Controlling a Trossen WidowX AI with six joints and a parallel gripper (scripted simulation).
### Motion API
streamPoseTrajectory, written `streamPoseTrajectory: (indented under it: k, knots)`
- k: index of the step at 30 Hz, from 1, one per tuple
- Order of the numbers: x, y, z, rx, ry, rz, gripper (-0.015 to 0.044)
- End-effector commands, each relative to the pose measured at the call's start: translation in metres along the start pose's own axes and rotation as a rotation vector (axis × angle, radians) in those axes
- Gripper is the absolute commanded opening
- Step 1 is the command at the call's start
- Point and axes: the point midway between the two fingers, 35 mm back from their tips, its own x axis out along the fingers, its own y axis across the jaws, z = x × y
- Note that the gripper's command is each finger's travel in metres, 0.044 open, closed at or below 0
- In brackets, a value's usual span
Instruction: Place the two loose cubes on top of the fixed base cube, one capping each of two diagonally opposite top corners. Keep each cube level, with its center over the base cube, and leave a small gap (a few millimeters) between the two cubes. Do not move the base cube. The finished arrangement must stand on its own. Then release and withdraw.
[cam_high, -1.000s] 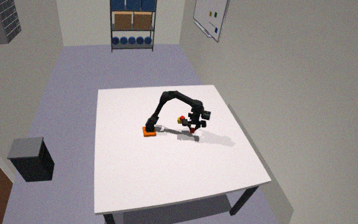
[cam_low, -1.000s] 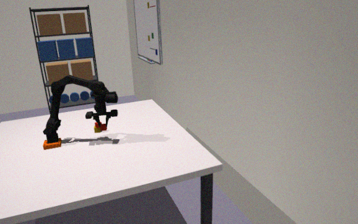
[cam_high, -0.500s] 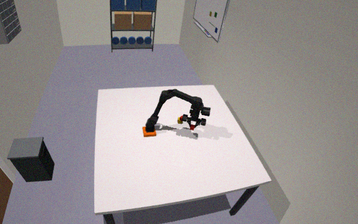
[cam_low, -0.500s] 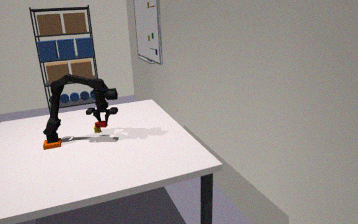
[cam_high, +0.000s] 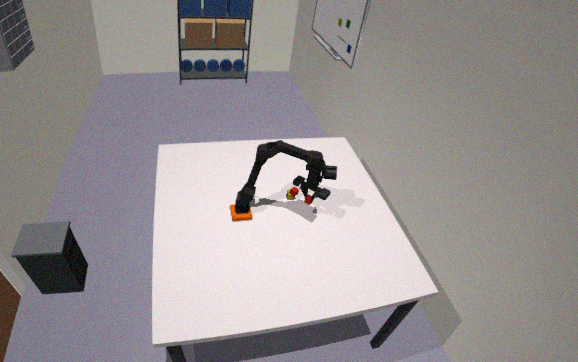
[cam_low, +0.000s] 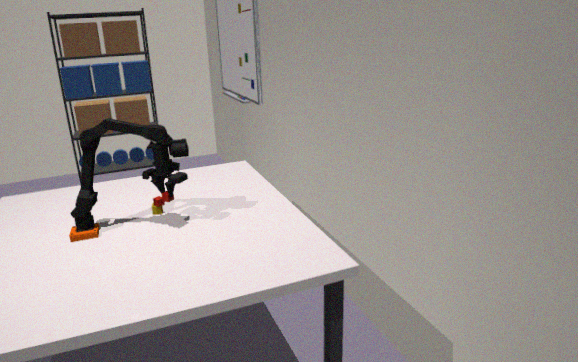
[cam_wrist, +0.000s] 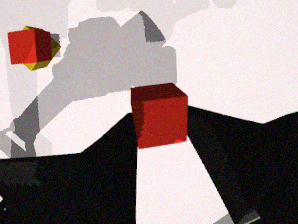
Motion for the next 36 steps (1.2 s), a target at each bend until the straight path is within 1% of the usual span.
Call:
streamPoseTrajectory:
  k: [1,36]
  knots:
    - [-0.002,0.008,0.006,0.083,-0.005,-0.007,0.0105]
    - [0.001,0.092,0.058,1.0,-0.001,0.012,0.0105]
